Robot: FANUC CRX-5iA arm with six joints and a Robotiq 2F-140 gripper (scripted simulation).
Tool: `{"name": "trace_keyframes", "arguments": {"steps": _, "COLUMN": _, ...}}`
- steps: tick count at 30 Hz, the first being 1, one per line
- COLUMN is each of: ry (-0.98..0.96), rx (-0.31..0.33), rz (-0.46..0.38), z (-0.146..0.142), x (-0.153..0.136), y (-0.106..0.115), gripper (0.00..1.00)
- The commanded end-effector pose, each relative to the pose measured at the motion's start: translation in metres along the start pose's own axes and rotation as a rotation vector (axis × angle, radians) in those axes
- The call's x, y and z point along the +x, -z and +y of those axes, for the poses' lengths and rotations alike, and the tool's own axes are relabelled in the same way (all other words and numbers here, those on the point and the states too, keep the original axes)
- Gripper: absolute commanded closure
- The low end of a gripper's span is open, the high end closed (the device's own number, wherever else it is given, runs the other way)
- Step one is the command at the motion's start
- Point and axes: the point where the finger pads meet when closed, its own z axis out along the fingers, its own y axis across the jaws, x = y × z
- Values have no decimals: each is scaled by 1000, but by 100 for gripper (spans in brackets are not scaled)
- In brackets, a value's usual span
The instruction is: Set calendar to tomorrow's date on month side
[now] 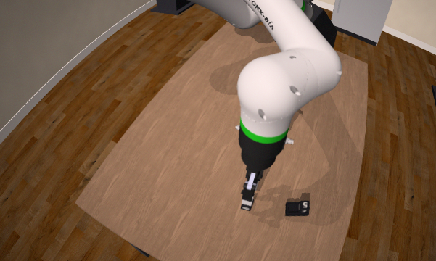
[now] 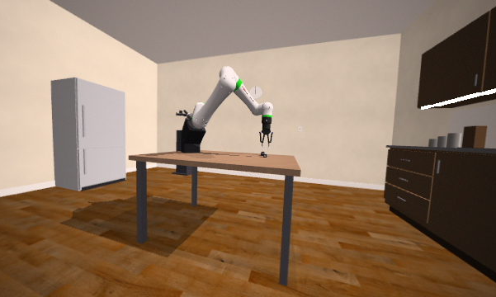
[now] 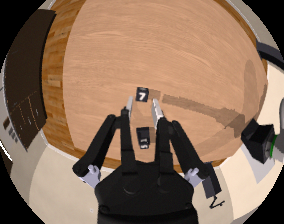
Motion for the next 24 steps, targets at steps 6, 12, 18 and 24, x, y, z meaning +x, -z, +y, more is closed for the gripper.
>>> {"name": "trace_keyframes", "arguments": {"steps": 6, "ry": 0, "rx": 1, "rz": 0, "z": 0, "x": 0, "y": -9, "gripper": 65}}
{"name": "trace_keyframes", "arguments": {"steps": 12, "ry": 0, "rx": 1, "rz": 0, "z": 0, "x": 0, "y": -18, "gripper": 65}}
{"name": "trace_keyframes", "arguments": {"steps": 18, "ry": 0, "rx": 1, "rz": 0, "z": 0, "x": 0, "y": -25, "gripper": 65}}
{"name": "trace_keyframes", "arguments": {"steps": 24, "ry": 0, "rx": 1, "rz": 0, "z": 0, "x": 0, "y": -28, "gripper": 65}}
